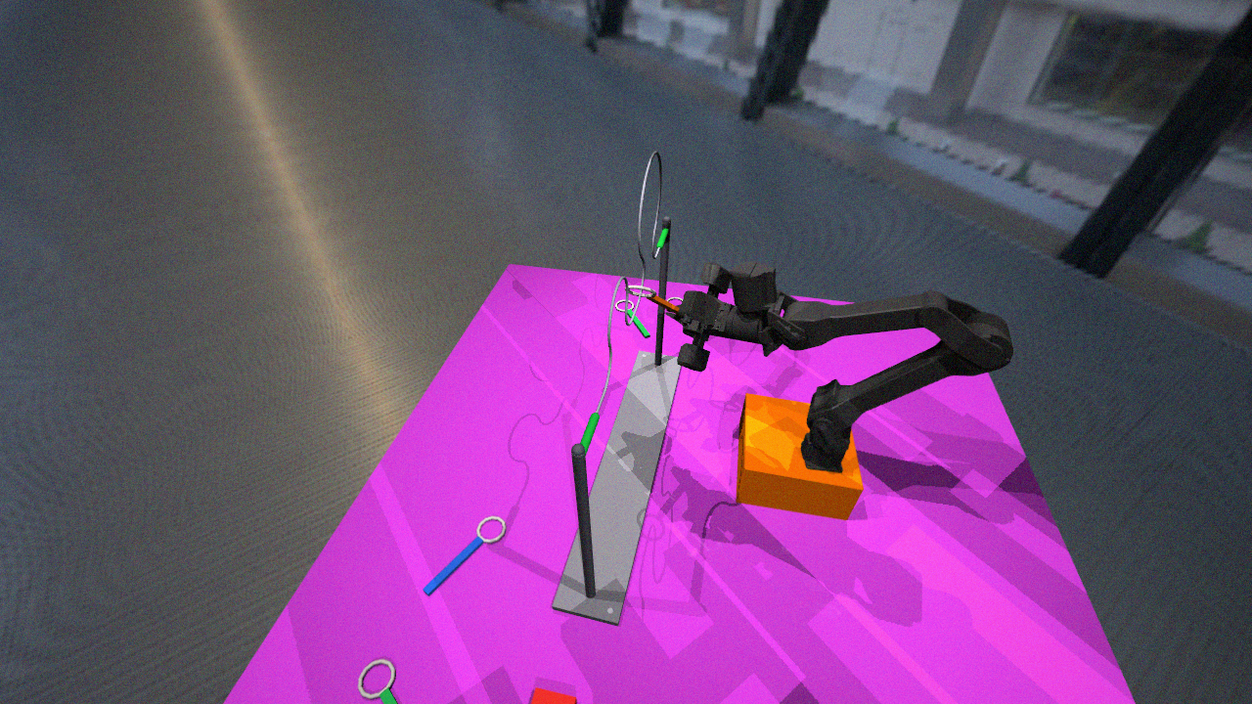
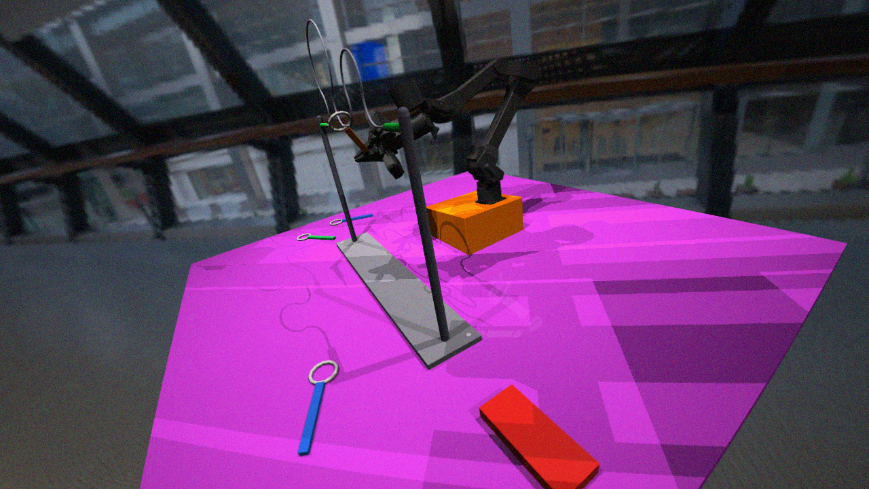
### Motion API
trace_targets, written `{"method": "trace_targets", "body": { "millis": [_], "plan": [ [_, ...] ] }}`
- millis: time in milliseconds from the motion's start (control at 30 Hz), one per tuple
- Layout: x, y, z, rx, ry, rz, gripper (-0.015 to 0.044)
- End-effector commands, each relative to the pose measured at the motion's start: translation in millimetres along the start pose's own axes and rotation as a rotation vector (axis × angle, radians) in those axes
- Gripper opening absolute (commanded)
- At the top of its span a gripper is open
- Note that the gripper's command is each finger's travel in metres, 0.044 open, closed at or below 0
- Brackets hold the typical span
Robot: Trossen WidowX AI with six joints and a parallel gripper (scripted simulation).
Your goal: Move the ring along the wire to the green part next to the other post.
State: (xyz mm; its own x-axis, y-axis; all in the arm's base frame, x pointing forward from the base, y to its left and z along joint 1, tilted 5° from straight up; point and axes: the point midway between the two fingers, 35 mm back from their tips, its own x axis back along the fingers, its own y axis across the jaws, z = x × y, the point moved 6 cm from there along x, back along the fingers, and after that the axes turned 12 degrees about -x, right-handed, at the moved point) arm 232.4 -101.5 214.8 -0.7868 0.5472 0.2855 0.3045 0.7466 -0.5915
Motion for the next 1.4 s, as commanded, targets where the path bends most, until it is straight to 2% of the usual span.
{"method": "trace_targets", "body": {
  "millis": [0, 700, 1367],
  "plan": [
    [2.5, 10.4, 1.4, -0.078, 0.019, -0.036, -0.015],
    [19.6, 65.1, -5.8, -0.453, 0.11, -0.242, -0.015],
    [33.2, 92.7, -18.3, -0.587, 0.141, -0.315, -0.015]
  ]
}}
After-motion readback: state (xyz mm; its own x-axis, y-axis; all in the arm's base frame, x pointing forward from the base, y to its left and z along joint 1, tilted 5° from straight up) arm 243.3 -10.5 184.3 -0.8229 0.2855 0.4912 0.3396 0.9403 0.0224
